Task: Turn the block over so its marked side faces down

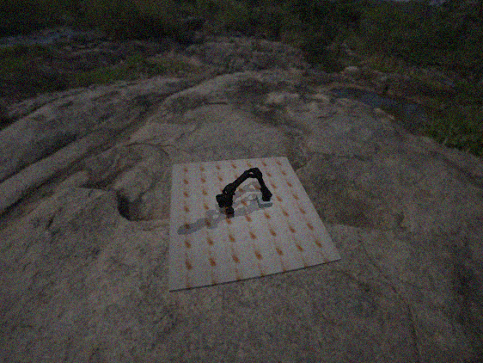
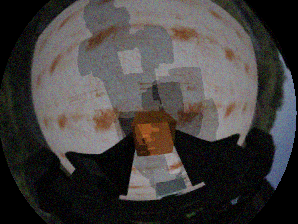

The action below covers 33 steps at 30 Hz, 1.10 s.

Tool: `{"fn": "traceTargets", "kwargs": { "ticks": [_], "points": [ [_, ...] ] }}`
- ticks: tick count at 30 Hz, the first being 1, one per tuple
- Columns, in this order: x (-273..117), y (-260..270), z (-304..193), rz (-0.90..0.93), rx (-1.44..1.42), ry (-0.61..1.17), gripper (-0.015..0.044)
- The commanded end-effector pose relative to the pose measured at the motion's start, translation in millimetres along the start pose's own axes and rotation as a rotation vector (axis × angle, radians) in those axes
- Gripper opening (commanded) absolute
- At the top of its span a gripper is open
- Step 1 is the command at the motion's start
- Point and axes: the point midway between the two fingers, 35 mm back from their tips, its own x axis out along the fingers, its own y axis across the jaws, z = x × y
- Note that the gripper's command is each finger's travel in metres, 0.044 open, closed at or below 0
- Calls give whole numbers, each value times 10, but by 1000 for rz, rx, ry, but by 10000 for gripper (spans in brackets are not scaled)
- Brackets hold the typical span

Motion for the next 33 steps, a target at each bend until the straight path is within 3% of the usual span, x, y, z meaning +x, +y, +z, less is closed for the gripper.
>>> {"fn": "traceTargets", "kwargs": {
  "ticks": [1,2,10,33],
  "points": [
    [-100,2,-2,1,-6,3,25],
    [-179,2,-2,1,-6,3,0],
    [-286,2,-2,1,-7,-8,0],
    [-205,14,-2,0,-12,-368,0]
  ]
}}
